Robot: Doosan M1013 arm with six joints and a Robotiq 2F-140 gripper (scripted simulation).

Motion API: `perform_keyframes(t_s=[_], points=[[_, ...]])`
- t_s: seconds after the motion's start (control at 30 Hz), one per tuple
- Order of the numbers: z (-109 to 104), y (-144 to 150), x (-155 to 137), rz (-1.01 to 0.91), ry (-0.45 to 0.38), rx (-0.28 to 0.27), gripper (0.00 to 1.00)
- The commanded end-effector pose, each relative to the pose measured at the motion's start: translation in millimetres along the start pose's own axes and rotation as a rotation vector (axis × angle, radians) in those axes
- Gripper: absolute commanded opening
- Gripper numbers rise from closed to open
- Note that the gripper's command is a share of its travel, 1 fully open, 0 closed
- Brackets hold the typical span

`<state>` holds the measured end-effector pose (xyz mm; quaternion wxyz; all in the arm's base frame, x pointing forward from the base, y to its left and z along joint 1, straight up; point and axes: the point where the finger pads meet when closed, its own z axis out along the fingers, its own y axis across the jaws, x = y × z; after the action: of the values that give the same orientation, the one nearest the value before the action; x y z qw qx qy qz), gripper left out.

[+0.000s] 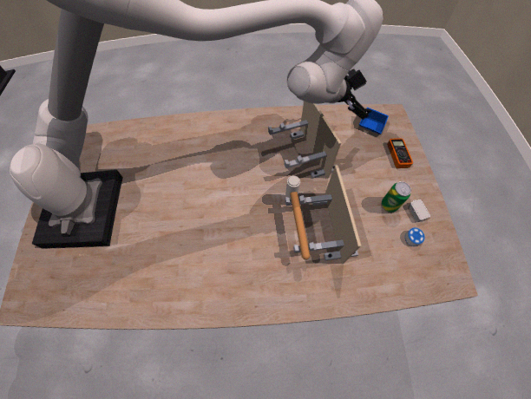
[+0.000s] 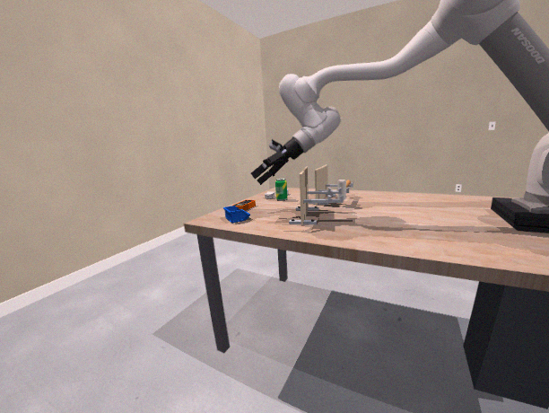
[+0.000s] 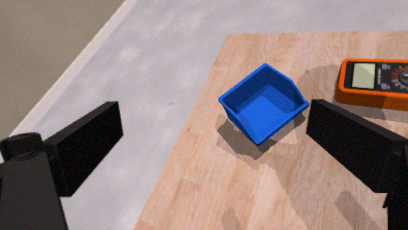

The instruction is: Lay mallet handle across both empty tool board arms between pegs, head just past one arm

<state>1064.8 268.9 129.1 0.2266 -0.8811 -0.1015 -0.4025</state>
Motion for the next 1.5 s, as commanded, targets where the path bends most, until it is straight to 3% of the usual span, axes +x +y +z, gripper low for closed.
perform_keyframes(t_s=[0.0,0.6,0.73,0.83,1.03,1.1,1.17,1.23,1.47], points=[[-0.9,-0.6,1.9,-0.001,0.002,0.000,1.00],[-1.3,-0.9,2.0,-0.001,0.002,0.001,1.00],[-11.1,-8.0,3.9,-0.003,-0.011,0.019,1.00],[-32.9,-22.1,5.8,-0.008,-0.042,0.052,1.00],[-103.9,-51.9,-4.4,-0.012,-0.173,0.112,1.00],[-103.9,-51.9,-4.4,-0.012,-0.173,0.112,1.00],[-140.8,-58.5,-15.7,-0.009,-0.251,0.116,1.00],[-155.4,-59.7,-20.8,-0.006,-0.282,0.113,1.00],[-236.8,-54.4,-51.4,0.019,-0.452,0.053,1.00]])
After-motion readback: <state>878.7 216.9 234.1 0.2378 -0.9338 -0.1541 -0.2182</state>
